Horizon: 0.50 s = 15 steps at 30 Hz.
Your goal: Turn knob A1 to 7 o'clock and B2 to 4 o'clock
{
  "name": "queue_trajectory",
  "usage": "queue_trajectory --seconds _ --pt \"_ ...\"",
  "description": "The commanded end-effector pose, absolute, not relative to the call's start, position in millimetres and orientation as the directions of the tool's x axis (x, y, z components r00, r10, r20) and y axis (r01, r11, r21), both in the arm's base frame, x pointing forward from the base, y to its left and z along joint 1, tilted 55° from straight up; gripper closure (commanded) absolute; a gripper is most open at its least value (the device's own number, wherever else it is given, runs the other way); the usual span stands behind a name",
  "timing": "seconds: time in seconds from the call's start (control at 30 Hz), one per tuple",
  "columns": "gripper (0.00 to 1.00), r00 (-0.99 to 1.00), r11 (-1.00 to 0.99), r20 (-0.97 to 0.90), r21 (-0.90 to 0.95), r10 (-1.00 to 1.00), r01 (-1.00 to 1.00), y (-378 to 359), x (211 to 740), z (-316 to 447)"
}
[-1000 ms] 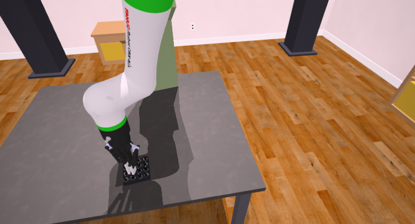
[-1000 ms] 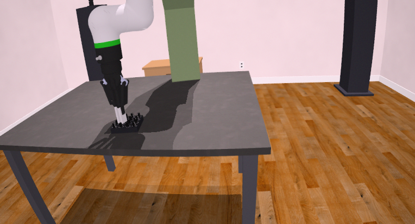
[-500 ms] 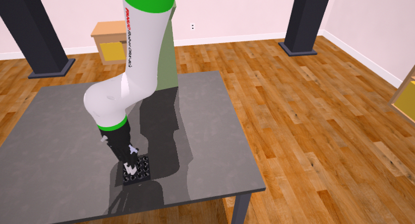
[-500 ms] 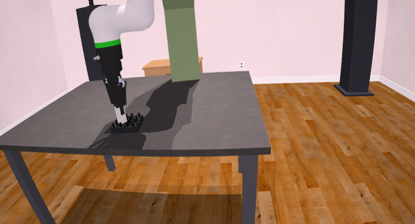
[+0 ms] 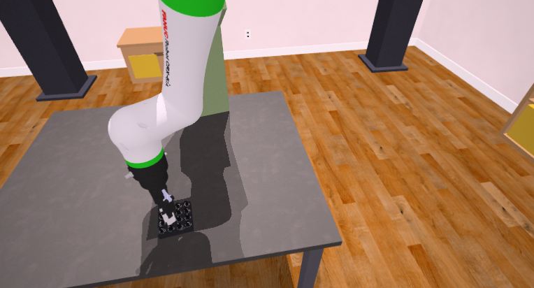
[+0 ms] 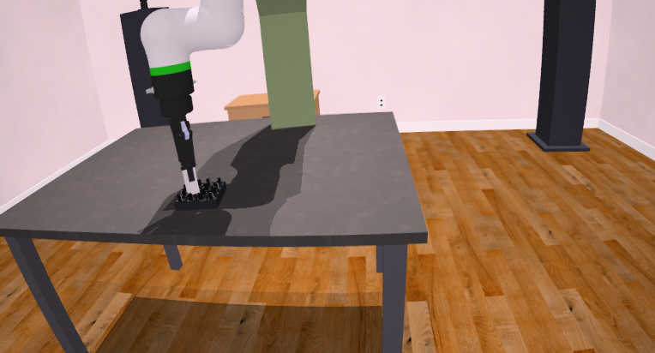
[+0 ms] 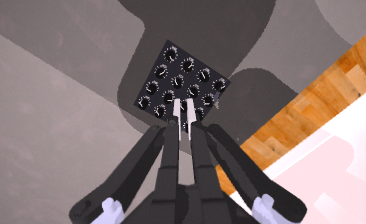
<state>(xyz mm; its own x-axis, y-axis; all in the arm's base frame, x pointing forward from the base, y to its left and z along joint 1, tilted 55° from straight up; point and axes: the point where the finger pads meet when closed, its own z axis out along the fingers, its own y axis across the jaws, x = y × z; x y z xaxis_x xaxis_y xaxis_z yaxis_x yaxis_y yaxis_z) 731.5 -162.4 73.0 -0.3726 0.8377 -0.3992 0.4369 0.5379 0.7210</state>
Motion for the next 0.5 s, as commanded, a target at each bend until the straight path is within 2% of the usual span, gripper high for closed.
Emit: queue_trajectory --seconds 0.0,0.47 --pt "0.95 -0.340 0.461 -0.328 0.752 0.881 0.470 -162.6 731.5 73.2" --pt "0.95 -0.263 0.319 -0.207 0.794 0.942 0.517 -162.6 731.5 73.2"
